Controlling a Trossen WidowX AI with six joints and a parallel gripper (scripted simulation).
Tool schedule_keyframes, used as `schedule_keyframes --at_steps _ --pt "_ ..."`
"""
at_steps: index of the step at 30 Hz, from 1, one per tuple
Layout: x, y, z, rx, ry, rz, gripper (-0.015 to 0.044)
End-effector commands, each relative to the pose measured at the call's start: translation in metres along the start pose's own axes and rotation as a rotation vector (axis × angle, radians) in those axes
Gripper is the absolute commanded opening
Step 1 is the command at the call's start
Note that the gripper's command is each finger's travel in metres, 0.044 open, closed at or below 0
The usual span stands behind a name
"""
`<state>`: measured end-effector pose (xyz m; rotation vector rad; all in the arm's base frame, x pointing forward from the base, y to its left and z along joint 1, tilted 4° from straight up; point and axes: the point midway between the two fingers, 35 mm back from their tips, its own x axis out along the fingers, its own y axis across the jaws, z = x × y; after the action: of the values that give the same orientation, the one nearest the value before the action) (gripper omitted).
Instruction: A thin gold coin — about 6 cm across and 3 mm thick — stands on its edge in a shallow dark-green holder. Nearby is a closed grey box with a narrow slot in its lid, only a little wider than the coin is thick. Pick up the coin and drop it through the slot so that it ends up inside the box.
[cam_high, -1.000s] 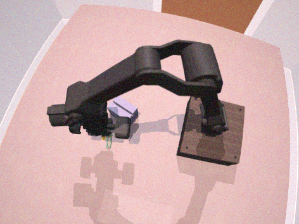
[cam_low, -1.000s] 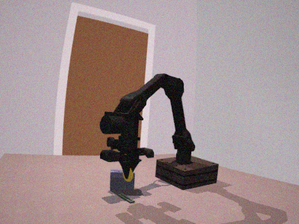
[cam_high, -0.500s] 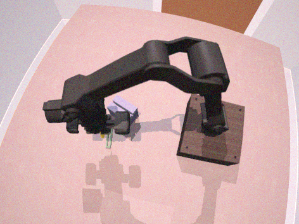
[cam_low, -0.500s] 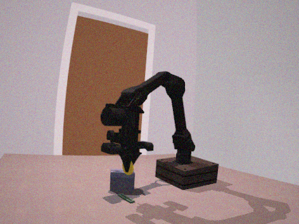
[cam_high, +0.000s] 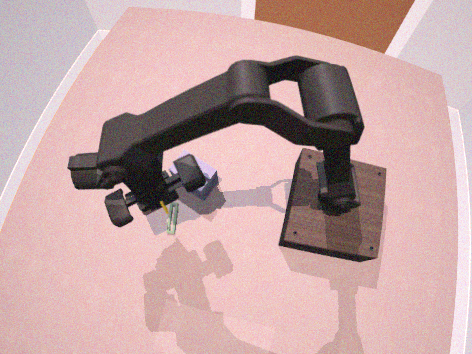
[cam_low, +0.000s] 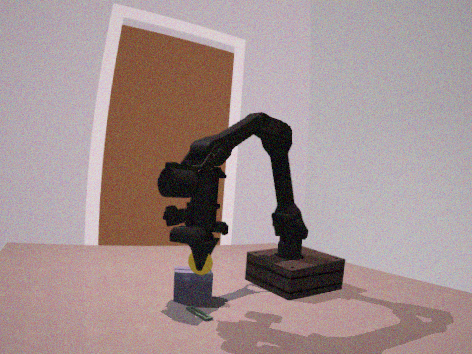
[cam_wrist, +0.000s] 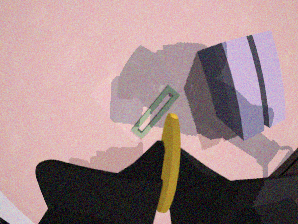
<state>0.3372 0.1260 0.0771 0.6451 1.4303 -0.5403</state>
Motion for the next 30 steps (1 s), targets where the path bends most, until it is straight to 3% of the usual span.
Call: schedule_keyframes --at_steps 1,12,30 --pt "-0.002 -0.001 0.0 -0.13 0.001 0.006 0.0" --pt "-0.002 -0.004 0.003 -0.48 0.0 0.006 0.0" --pt "-0.003 -0.028 0.022 -0.487 -0.001 0.003 0.0"
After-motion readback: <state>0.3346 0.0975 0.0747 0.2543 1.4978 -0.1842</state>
